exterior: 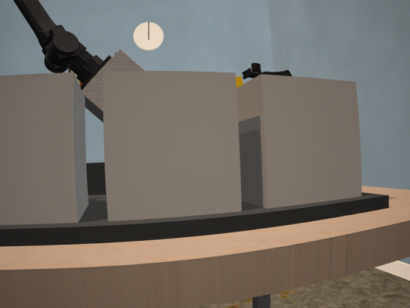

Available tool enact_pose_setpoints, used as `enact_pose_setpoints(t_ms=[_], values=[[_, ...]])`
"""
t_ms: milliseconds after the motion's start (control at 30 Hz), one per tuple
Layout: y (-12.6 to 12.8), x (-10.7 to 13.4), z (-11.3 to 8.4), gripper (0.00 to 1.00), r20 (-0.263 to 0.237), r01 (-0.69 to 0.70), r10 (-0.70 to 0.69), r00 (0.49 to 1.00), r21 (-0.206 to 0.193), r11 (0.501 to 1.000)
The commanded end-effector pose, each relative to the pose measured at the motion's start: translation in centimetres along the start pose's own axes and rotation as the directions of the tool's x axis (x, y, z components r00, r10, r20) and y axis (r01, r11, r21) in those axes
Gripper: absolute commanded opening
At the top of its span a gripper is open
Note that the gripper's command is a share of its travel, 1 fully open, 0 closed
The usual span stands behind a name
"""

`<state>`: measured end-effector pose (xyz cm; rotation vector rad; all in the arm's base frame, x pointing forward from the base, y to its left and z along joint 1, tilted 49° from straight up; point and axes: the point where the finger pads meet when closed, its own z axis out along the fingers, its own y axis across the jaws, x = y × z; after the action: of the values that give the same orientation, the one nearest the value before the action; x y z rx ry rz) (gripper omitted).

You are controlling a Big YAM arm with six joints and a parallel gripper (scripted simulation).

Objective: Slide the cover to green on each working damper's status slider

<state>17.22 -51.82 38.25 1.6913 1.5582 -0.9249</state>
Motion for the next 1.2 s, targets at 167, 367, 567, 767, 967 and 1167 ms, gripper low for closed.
enact_pose_setpoints(t_ms=[167, 367, 567, 767, 967, 1167], values=[[6.2, 5.7, -4.8, 1.00, 0.008, 0.314, -0.314, 0.949, -0.062, 0.948], [10.1, 10.7, -5.3, 1.00, -0.022, 0.499, -0.502, 0.865, -0.076, 0.863], [13.7, 14.3, -7.6, 1.00, -0.010, 0.650, -0.654, 0.756, -0.094, 0.754], [18.5, 17.4, -10.8, 1.00, 0.023, 0.789, -0.792, 0.610, -0.112, 0.604], [22.3, 21.9, -13.1, 1.00, 0.035, 0.897, -0.901, 0.432, -0.126, 0.425], [26.5, 26.8, -15.7, 1.00, 0.051, 0.968, -0.975, 0.218, -0.138, 0.209]])
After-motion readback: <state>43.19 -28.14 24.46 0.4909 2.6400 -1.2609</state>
